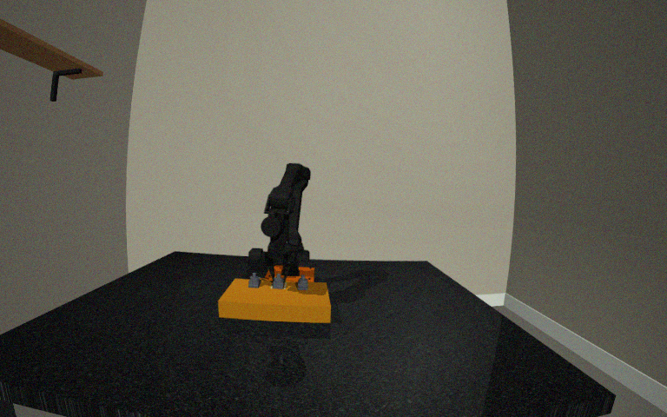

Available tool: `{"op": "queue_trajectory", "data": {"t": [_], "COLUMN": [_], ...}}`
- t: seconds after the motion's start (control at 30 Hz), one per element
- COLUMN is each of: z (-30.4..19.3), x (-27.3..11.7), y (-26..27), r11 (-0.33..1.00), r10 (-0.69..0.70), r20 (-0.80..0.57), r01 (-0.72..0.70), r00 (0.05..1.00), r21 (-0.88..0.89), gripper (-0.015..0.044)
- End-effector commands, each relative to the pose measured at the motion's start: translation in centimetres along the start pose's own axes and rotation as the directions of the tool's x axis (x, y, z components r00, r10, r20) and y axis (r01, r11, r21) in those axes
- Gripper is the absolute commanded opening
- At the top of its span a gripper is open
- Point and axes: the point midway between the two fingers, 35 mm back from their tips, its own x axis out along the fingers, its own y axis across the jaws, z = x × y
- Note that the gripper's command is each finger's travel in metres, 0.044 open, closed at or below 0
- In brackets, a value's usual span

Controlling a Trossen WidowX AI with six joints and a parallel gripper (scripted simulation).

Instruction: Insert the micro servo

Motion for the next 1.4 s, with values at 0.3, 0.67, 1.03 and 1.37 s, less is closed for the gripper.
{"op": "queue_trajectory", "data": {"t": [0.3, 0.67, 1.03, 1.37], "z": [-0.4, 1.8, 10.9, 10.6], "x": [-3.5, -4.7, -10.0, -12.7], "y": [0.0, -0.1, -0.1, 0.0], "r11": [1.0, 1.0, 1.0, 1.0], "r10": [0.0, 0.0, 0.0, 0.001], "r20": [0.002, 0.002, 0.01, 0.01], "r01": [0.0, 0.0, 0.0, -0.001], "r00": [1.0, 1.0, 1.0, 1.0], "r21": [0.004, 0.007, 0.004, 0.0], "gripper": [0.0188, 0.0319, 0.044, 0.044]}}
